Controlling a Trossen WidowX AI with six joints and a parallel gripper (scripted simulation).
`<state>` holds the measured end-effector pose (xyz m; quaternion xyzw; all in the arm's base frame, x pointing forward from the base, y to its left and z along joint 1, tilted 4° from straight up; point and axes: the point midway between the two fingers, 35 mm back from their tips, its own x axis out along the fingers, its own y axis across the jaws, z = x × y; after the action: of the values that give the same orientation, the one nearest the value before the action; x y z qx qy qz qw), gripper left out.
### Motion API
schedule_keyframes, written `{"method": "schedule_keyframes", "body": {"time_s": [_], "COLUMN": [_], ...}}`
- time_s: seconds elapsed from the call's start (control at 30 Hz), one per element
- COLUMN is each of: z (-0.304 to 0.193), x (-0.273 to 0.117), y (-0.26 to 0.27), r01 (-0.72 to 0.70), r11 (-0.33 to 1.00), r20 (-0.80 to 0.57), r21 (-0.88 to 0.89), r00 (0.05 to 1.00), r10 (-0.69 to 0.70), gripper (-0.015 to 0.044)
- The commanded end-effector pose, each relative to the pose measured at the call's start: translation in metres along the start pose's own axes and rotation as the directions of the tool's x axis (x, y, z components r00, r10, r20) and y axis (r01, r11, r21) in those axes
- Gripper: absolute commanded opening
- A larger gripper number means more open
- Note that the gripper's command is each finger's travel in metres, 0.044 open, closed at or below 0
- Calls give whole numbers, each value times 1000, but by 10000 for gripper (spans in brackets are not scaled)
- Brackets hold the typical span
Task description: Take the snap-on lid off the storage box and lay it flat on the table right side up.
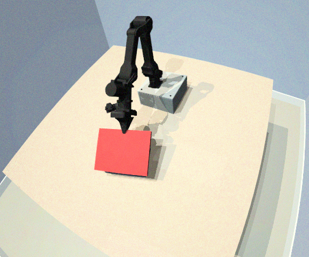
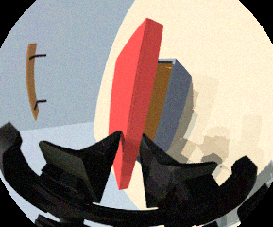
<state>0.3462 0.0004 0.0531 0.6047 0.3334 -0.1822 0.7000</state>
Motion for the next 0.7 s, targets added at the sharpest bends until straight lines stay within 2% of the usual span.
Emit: {"method": "schedule_keyframes", "body": {"time_s": [0.0,0.67], "z": [2,2], "x": [-4,-9], "y": [14,45], "r01": [-24,-26], "r11": [1000,1000], "r20": [7,7], "r21": [-1,-1], "r00": [1000,1000], "r10": [24,26], "gripper": [0,0]}}
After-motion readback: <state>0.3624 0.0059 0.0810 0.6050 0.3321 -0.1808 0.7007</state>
